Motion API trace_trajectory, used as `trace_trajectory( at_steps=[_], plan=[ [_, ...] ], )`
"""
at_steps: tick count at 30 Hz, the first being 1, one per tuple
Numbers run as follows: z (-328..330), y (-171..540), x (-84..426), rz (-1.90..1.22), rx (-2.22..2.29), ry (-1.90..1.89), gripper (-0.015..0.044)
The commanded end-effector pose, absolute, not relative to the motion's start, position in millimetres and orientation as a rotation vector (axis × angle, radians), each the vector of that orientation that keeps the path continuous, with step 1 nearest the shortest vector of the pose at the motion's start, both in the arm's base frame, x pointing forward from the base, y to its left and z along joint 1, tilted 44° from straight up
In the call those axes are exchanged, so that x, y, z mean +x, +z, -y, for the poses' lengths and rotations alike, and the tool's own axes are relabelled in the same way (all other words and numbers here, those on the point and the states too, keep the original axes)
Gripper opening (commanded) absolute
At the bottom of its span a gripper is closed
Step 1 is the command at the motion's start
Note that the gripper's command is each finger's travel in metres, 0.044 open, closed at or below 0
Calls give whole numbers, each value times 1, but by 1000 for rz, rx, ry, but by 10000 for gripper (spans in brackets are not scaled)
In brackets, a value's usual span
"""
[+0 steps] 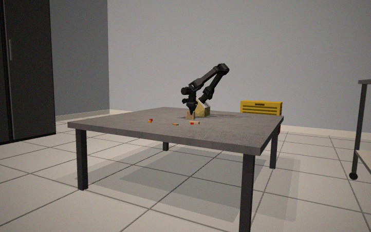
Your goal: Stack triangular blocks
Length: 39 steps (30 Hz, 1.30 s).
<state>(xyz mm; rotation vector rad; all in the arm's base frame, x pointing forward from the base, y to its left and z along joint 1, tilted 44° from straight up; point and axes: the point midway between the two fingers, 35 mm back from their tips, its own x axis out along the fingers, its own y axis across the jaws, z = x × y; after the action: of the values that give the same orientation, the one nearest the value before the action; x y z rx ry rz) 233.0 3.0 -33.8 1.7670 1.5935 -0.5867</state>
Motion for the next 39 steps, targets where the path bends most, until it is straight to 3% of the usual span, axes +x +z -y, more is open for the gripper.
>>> trace_trajectory(
  at_steps=[1,17,33,39],
  plan=[
    [-4,-34,233,-1594,1775,-587,0],
    [-4,-35,233,-1595,1779,-586,0],
    [-4,-35,233,-1594,1770,-587,420],
    [-4,-35,233,-1594,1770,-587,440]
  ],
)
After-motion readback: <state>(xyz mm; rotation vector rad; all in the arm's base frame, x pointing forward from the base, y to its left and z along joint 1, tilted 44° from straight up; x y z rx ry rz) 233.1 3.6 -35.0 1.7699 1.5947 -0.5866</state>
